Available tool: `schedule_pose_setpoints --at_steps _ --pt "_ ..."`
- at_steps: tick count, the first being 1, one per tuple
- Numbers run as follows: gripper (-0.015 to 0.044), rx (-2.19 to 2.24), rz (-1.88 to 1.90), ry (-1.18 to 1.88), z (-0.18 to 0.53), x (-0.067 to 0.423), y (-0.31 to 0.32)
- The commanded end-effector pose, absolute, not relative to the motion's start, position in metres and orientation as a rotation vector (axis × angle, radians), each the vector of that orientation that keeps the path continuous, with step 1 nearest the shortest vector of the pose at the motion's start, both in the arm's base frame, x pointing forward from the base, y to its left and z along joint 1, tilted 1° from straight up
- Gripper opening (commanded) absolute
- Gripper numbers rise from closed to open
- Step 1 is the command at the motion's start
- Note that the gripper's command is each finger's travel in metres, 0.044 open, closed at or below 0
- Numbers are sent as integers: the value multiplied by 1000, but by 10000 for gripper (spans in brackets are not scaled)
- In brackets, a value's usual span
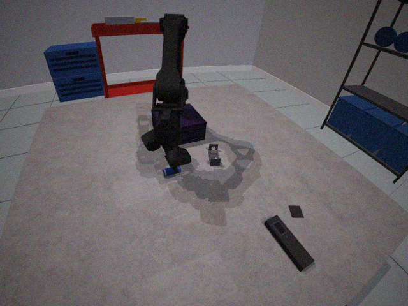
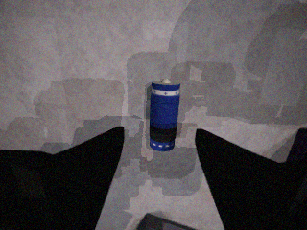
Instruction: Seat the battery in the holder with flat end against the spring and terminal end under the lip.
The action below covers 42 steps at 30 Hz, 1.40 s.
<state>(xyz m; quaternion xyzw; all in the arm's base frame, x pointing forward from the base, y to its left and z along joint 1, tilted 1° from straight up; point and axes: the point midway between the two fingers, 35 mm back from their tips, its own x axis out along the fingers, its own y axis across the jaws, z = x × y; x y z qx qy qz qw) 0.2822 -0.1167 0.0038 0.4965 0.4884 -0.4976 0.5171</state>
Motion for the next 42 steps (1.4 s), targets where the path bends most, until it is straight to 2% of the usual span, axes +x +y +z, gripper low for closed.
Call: schedule_pose_setpoints --at_steps 1,26,30,38,42 --pt "250 1191 -1211 1185 -7 280 -116" --pt "250 1191 -1211 1186 -45 279 -117" --pt "145 1191 -1211 1186 -45 279 -117" --pt "91 1191 -1211 1186 -45 279 -117" --pt "88 1191 -1211 1186 -43 279 -117"
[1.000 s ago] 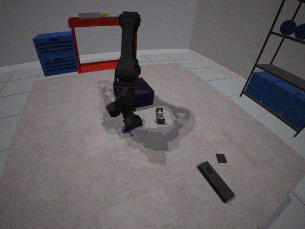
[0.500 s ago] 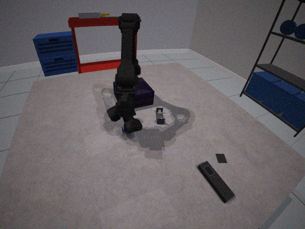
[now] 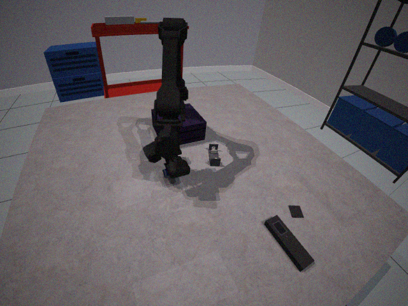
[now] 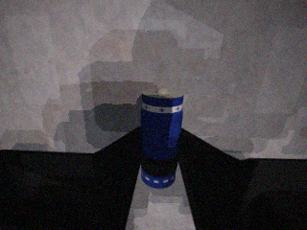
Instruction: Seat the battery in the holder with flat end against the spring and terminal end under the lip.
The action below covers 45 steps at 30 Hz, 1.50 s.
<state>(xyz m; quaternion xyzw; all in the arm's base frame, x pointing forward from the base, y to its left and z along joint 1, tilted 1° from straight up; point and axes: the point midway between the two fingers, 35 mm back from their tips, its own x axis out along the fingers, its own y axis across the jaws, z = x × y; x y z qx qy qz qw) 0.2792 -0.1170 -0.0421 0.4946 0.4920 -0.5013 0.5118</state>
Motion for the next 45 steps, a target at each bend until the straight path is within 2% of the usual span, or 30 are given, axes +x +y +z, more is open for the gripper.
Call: schedule_pose_setpoints --at_steps 1,6,12,24,35,45 --pt "88 1191 -1211 1186 -39 279 -117" --pt "88 1191 -1211 1185 0 279 -116" --pt "88 1170 -1192 1199 6 279 -112" --pt "88 783 -811 1402 18 283 -29" --pt "88 408 -435 1521 28 266 46" --pt "88 282 -322 1534 29 257 68"
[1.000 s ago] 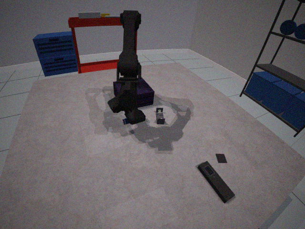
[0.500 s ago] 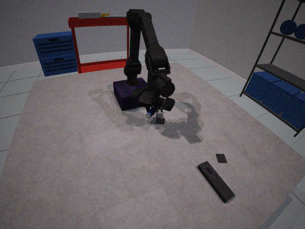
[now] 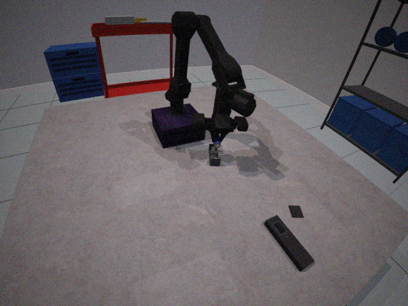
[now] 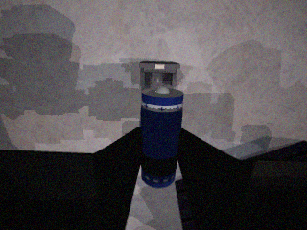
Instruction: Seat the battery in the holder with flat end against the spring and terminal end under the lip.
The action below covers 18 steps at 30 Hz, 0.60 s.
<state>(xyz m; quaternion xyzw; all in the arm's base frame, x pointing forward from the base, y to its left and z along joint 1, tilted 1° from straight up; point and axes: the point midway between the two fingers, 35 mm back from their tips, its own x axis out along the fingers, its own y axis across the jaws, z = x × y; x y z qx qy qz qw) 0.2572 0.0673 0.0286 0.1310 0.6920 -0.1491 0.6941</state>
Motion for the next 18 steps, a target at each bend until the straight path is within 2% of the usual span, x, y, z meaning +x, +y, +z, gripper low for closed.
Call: schedule_pose_setpoints --at_steps 1,18 --pt "88 278 -324 1522 26 257 68" --pt "88 237 -360 1287 -11 263 65"
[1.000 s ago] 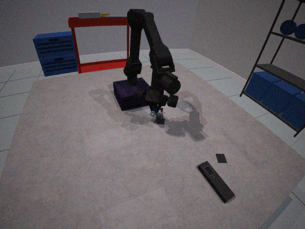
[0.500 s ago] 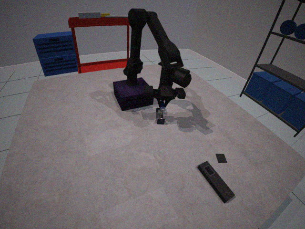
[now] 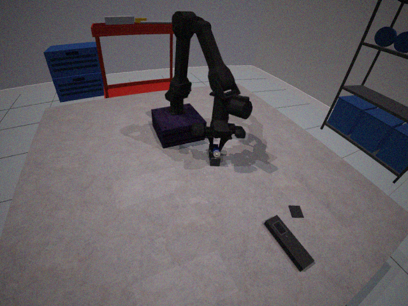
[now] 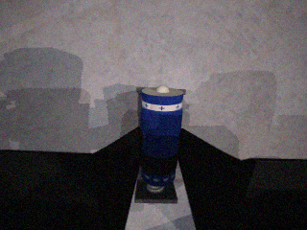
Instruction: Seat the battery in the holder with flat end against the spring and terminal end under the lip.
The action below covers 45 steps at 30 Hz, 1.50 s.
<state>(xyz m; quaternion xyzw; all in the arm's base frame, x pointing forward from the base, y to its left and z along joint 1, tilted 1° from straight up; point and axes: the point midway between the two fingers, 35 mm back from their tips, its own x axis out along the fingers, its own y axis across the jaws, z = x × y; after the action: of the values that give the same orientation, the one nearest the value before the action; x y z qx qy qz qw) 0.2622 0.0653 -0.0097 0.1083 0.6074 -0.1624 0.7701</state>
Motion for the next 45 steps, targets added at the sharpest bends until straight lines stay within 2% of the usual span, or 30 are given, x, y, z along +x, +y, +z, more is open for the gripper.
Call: schedule_pose_setpoints --at_steps 1,30,45 --pt "88 236 -362 1287 -11 263 65" --pt "88 182 -396 1060 -28 254 69" --pt "88 189 -391 1077 -33 247 71"
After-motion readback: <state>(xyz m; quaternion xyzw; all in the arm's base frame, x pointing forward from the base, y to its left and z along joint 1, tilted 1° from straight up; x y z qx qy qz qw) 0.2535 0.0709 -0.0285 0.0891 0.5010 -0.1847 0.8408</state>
